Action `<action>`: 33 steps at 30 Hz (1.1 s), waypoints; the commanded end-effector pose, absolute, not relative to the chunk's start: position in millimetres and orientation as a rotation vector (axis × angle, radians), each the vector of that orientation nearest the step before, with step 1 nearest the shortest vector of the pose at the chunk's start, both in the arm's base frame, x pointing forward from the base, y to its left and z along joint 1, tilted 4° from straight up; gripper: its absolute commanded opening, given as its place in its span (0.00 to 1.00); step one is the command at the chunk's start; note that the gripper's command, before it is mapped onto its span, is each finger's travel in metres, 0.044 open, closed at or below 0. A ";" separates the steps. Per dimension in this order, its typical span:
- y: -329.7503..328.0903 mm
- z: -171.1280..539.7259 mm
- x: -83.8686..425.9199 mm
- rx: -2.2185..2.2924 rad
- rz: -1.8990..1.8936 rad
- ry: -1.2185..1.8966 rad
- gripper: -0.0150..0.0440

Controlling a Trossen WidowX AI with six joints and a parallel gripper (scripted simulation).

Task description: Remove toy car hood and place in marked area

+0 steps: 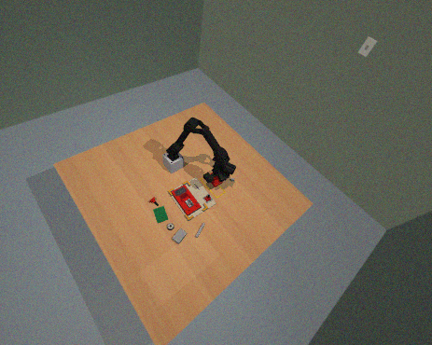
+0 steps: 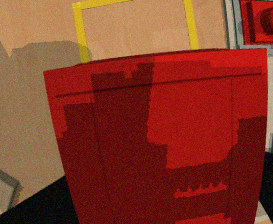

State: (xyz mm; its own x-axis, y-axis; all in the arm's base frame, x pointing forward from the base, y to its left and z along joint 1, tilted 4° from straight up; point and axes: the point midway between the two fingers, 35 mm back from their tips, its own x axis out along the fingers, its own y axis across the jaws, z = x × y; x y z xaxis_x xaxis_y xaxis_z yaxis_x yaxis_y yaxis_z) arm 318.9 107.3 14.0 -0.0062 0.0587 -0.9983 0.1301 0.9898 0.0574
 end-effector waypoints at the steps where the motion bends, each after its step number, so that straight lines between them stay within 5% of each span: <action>1: 107.8 10.5 317.6 0.153 -0.057 1.583 0.25; 33: 109.1 -8.1 317.7 0.154 -0.057 1.583 0.25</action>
State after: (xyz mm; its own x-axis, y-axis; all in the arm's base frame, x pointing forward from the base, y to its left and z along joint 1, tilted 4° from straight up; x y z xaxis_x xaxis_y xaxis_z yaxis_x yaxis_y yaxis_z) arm 319.3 108.7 -5.2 -0.0062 0.0588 -0.9983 0.1301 0.9898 0.0575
